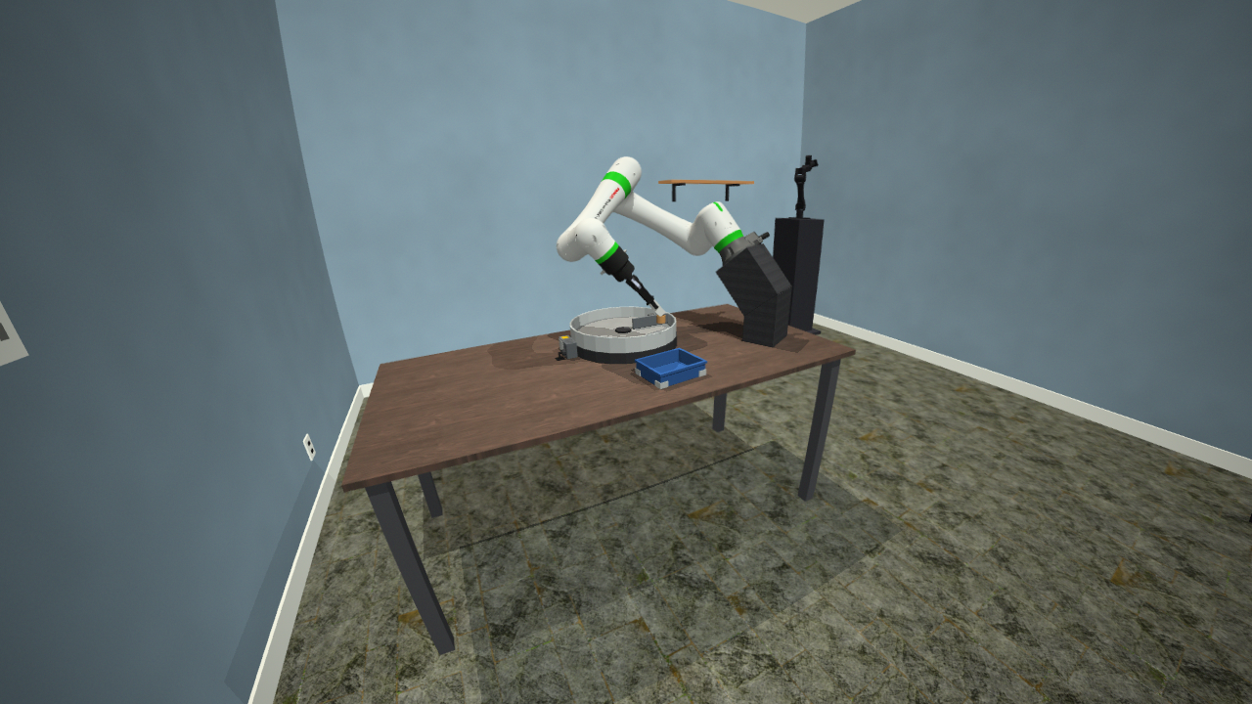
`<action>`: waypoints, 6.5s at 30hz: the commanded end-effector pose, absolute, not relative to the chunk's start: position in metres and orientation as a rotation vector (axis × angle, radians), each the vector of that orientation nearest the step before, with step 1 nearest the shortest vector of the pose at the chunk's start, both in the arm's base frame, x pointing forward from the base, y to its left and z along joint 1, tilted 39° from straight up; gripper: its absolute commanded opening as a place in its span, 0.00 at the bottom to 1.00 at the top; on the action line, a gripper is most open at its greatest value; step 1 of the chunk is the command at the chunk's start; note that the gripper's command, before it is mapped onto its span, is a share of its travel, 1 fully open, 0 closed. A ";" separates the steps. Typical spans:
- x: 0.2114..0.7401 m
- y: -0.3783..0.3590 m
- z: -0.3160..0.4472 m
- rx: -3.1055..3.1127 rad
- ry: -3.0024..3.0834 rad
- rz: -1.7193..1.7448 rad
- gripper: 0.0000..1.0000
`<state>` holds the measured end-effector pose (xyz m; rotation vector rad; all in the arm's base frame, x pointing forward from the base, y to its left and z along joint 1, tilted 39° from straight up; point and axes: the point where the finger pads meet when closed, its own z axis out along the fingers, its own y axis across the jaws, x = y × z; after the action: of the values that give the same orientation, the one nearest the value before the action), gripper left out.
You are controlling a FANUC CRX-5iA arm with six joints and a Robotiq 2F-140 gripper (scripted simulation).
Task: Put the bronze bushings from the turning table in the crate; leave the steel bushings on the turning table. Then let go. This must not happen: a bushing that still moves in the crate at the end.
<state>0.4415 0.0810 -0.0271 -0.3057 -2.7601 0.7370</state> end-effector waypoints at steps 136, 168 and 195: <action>0.512 0.177 -0.164 -0.308 -2.756 0.742 0.00; 0.525 0.158 -0.192 -0.308 -2.756 0.742 0.00; 0.525 0.158 -0.192 -0.308 -2.756 0.742 0.00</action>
<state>0.5249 0.1581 -0.1924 -0.3086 -2.7554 0.7425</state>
